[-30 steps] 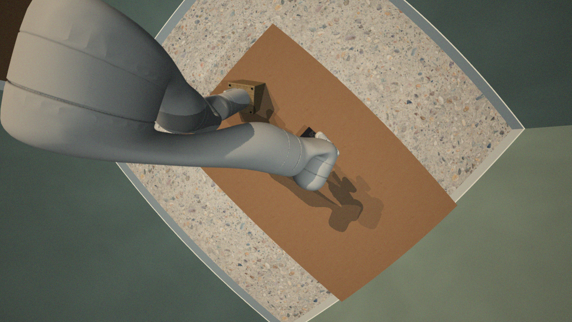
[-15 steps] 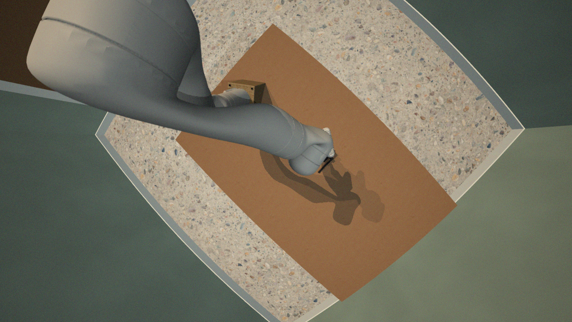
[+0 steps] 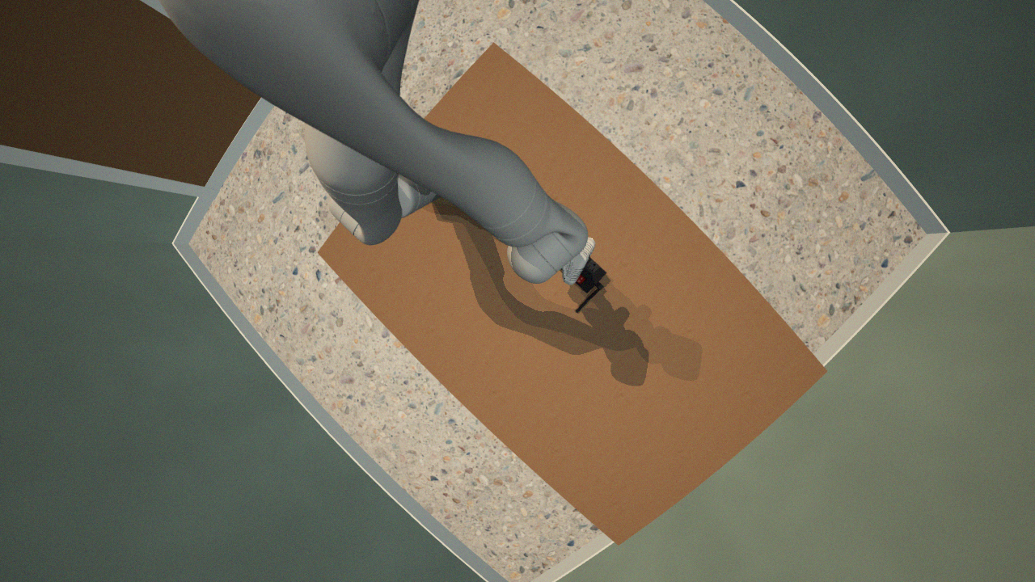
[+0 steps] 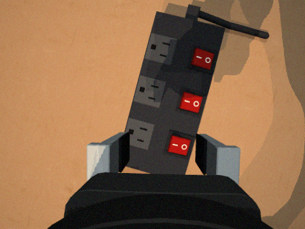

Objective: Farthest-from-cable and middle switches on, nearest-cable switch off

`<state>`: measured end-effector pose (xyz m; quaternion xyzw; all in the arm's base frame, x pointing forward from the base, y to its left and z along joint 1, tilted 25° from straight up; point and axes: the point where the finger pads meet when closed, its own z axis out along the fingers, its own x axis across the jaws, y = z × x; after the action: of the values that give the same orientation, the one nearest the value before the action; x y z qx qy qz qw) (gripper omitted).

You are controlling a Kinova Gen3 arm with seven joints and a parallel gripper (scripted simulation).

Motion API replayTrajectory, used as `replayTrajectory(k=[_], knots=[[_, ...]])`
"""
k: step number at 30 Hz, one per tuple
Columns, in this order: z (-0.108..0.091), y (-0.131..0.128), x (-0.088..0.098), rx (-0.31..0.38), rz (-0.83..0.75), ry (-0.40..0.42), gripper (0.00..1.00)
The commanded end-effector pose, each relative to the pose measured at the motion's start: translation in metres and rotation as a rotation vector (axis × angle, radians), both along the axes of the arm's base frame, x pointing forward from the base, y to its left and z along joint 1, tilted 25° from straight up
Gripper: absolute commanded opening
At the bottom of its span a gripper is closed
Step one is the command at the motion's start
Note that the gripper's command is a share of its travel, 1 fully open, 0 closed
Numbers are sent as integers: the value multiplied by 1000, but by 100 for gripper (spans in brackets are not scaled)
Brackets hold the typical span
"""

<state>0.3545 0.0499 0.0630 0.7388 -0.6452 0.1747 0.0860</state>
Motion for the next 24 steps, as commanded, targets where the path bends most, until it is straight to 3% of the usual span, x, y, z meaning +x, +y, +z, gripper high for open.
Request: replayTrajectory(k=[1,15,16,24], knots=[[-6,-7,-6,-14,-101,-49,100],[-9,-13,-8,-3,-219,-112,100],[-9,-13,-8,-3,-219,-112,0],[-9,-12,-8,-2,-219,-113,0]])
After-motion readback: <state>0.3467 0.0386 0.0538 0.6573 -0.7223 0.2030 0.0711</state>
